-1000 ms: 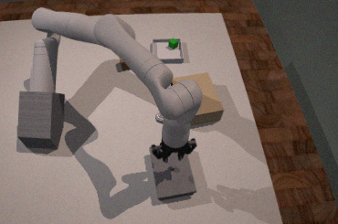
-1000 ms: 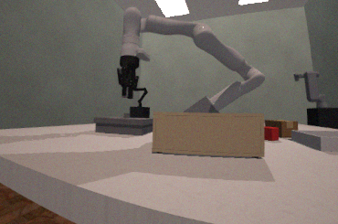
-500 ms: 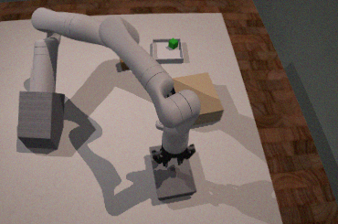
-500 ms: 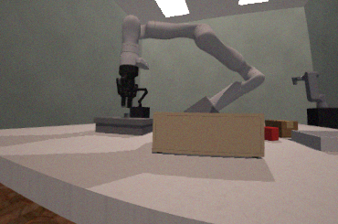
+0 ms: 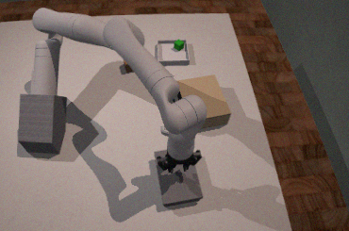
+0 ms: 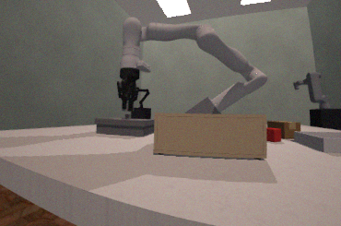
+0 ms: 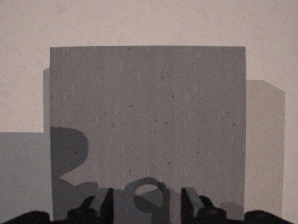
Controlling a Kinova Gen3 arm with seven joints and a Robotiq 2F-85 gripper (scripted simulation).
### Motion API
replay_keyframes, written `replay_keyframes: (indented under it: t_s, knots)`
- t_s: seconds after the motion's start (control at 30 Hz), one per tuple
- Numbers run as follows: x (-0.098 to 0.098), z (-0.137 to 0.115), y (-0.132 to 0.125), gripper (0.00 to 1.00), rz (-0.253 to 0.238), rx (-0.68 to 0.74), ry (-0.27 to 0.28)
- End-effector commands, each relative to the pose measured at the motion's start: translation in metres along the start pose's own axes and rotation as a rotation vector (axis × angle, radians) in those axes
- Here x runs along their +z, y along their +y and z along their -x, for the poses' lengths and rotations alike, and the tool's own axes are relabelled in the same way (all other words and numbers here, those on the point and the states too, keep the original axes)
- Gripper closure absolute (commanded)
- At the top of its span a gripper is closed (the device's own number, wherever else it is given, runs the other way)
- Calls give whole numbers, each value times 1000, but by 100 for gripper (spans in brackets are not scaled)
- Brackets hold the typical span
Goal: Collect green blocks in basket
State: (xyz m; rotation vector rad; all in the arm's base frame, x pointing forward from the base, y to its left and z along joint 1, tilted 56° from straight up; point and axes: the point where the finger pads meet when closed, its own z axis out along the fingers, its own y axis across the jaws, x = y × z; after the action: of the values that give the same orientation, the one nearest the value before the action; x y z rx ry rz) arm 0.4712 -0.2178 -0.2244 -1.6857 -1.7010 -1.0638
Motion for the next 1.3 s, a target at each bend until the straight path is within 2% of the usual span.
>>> replay_keyframes:
  t_s: [0.0, 1.27]
  knots:
    - [-2, 0, 1, 52, 2, 0, -2]
    - [2, 1, 1, 52, 2, 0, -2]
